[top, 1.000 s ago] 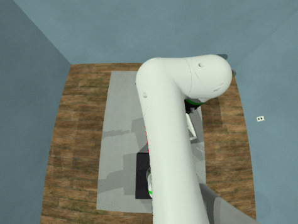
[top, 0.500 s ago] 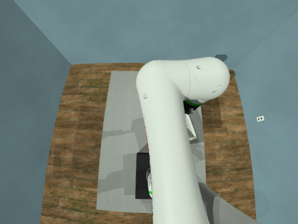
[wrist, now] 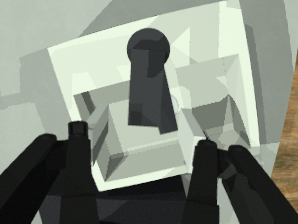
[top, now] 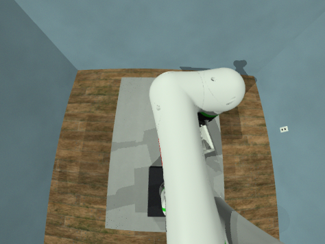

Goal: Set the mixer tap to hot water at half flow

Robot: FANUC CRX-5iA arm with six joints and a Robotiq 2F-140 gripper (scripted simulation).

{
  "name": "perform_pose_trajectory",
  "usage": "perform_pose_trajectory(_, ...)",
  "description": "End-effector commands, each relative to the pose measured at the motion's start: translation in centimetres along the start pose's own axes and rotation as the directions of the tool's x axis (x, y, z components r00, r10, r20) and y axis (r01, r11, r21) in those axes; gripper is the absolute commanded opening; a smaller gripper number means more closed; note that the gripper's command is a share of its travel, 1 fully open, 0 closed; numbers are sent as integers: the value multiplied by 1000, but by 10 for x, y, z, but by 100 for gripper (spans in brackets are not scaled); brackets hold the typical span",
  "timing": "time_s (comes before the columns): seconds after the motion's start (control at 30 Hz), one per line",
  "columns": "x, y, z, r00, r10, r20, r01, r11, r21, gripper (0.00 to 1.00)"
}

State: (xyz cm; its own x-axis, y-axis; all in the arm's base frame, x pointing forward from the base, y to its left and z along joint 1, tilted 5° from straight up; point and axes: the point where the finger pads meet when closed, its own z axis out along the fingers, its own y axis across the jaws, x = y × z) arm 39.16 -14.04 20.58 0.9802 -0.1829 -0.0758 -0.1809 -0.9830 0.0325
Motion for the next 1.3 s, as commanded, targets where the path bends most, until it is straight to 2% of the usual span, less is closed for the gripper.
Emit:
perform_pose_trajectory(0.0,0,0,5,1000,0,-1,0,1000,0,43)
perform_pose_trajectory(0.6,1,0,25,1000,0,-1,0,1000,0,43)
perform_pose_trajectory(1.27,1,0,27,1000,0,-1,0,1000,0,43)
